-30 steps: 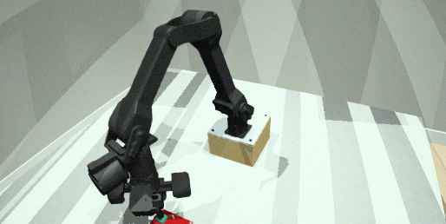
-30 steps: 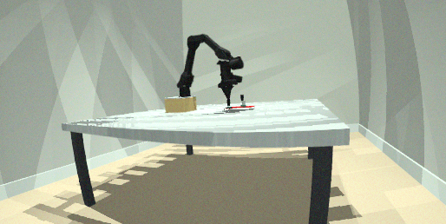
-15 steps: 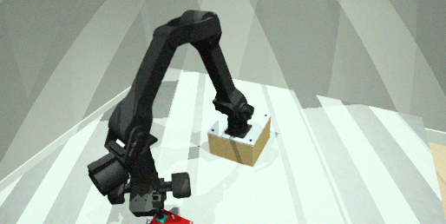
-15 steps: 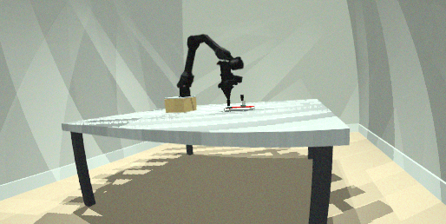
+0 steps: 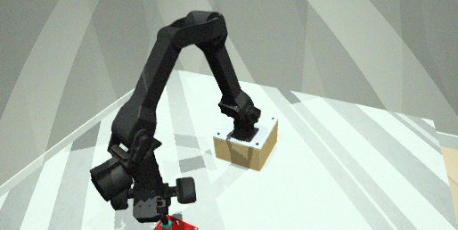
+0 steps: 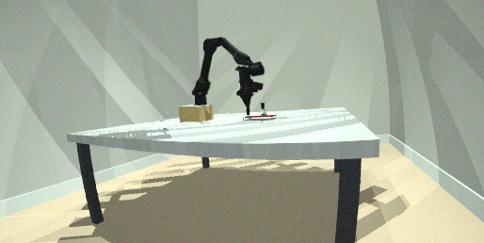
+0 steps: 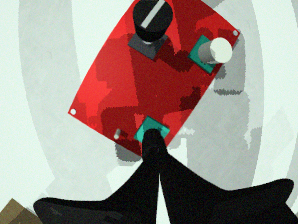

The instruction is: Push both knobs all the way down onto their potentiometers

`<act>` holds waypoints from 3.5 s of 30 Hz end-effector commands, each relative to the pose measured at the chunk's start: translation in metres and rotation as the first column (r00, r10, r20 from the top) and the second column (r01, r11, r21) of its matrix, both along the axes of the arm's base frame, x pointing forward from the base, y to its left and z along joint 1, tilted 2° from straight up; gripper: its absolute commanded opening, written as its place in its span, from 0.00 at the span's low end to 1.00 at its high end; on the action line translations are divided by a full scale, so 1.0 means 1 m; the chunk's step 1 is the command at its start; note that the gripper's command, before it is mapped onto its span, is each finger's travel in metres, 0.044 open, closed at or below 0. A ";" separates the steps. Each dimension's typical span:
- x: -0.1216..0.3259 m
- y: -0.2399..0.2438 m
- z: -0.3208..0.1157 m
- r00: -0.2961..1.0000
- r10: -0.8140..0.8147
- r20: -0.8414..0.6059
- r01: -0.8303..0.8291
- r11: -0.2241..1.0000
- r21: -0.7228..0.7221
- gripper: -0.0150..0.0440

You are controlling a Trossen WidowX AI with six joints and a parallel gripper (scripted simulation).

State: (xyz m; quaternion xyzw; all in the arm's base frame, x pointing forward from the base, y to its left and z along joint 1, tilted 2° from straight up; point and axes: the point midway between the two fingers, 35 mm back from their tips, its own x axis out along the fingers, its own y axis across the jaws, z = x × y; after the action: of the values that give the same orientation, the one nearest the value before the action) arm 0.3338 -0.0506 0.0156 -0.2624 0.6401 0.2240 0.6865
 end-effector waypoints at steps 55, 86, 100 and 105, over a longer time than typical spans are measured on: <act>0.002 0.000 0.003 1.000 -0.001 -0.018 0.001 1.000 0.005 0.25; 0.018 0.030 0.038 0.998 -0.030 0.059 0.026 0.998 0.058 0.25; 0.031 0.036 0.049 0.875 -0.484 0.017 0.480 0.871 0.100 0.25; 0.035 0.038 0.052 0.780 -0.626 0.001 0.622 0.775 0.108 0.25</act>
State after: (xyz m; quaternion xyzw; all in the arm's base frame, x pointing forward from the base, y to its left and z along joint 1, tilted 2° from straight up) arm 0.3672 -0.0145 0.0703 -0.0479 0.6556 0.0526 0.7517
